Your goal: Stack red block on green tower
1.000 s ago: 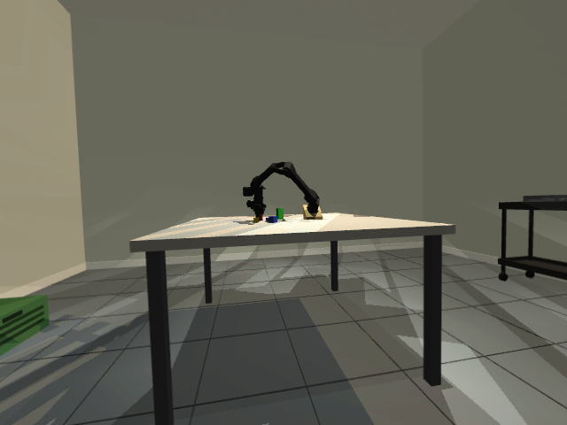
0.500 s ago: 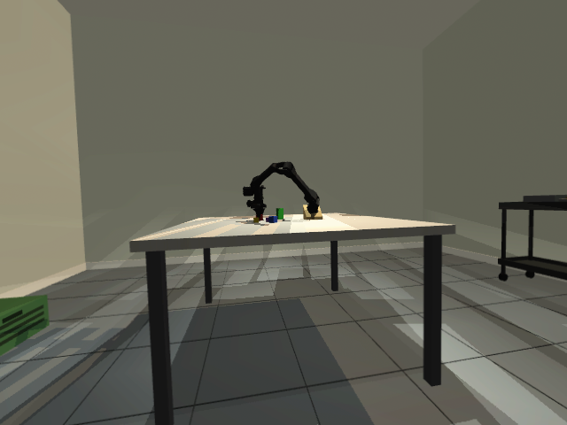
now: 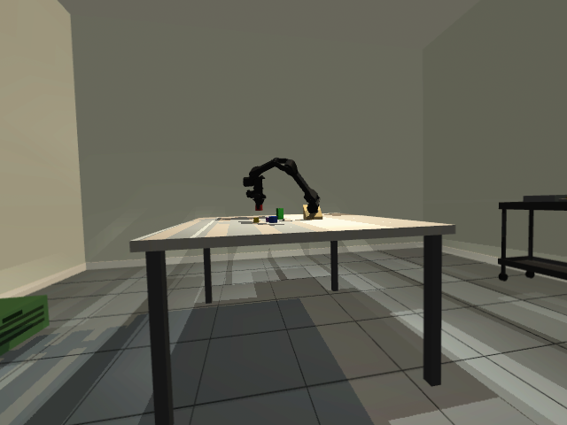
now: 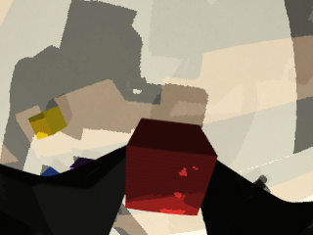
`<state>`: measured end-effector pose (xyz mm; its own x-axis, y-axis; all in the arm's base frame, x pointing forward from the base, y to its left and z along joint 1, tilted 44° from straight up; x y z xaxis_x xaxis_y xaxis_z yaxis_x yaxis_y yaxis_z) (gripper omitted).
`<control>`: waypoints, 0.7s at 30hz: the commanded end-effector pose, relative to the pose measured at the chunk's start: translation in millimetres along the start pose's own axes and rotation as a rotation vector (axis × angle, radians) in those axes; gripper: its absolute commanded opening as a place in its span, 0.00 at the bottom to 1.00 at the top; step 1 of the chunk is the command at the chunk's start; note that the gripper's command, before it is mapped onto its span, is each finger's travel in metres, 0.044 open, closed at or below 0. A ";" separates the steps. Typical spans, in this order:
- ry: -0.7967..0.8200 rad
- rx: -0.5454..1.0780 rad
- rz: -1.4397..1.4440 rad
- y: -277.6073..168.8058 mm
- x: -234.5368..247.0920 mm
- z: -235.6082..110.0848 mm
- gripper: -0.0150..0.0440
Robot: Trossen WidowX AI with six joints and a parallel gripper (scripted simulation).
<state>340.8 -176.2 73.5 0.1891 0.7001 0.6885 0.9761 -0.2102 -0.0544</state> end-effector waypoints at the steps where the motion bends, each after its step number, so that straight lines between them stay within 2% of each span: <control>1: -0.004 0.000 -0.007 0.1 0.9 -22.5 0.25; 8: -0.005 0.000 -0.007 -0.1 0.9 -48.6 0.25; 17: -0.005 0.000 -0.007 -0.2 0.1 -49.5 0.25; 21: -0.010 -0.001 -0.005 -13.4 -9.8 -52.3 0.25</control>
<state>331.7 -210.9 107.8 0.1819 0.7056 0.6849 0.9773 -0.2067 -0.0466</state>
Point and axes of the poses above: the point midway between the two fingers, 35 mm back from their tips, its own z axis out along the fingers, its own x axis across the jaws, y = z × x, the point moved 9 cm from there along -z, back along the fingers, and after that the axes turned 13 degrees about -z, right-handed, at the moved point
